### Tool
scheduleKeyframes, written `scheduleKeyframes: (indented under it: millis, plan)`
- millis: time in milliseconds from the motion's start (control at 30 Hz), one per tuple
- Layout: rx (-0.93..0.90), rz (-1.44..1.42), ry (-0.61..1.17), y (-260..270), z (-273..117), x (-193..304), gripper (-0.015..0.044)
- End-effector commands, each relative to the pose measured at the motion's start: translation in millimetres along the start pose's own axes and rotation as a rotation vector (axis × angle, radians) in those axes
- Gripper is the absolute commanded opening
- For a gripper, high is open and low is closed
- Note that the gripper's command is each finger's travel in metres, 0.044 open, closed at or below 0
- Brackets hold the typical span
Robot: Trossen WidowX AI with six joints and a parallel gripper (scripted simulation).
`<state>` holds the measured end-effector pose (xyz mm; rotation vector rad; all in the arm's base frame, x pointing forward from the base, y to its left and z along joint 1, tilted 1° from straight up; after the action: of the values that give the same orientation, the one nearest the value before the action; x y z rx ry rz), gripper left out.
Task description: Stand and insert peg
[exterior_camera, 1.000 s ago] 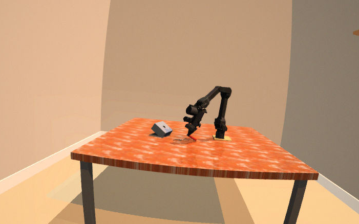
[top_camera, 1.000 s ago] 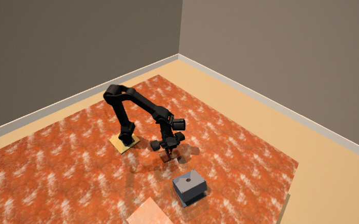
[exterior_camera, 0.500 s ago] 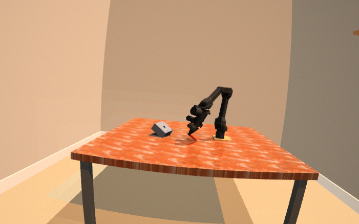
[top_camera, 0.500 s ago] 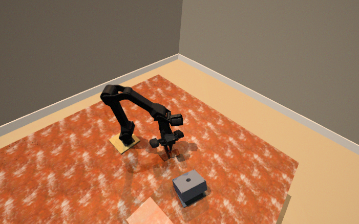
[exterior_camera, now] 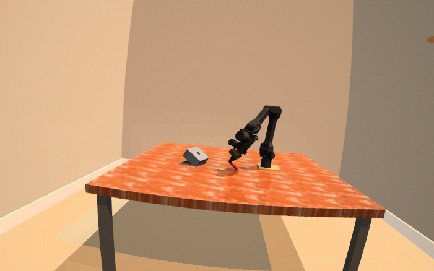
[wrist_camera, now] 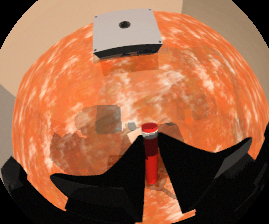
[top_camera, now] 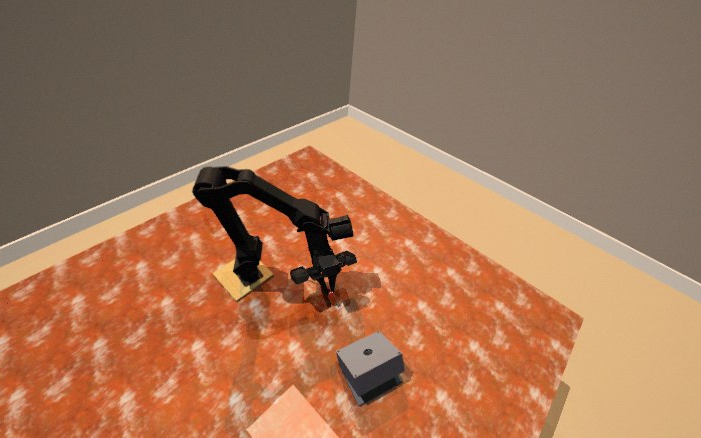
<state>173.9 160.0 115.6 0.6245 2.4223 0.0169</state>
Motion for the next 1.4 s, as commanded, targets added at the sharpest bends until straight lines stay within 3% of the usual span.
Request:
scheduleKeyframes:
  millis: [0,1367]
  plan:
    - [-0.014,0.007,-0.04,-1.0,-3.0,2.7,0.0049]
    - [-0.103,0.006,-0.379,-11.1,-18.6,40.7,0.0049]
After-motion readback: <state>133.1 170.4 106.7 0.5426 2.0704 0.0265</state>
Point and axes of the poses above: the point midway between the two fingers, 35 mm back from their tips, its own z axis out along the fingers, its own y axis across the jaws, x = y × z, the point moved 6 cm from there along -z, back along the fingers, and after that the axes turned 15 degrees about z, right-handed, at the moved point
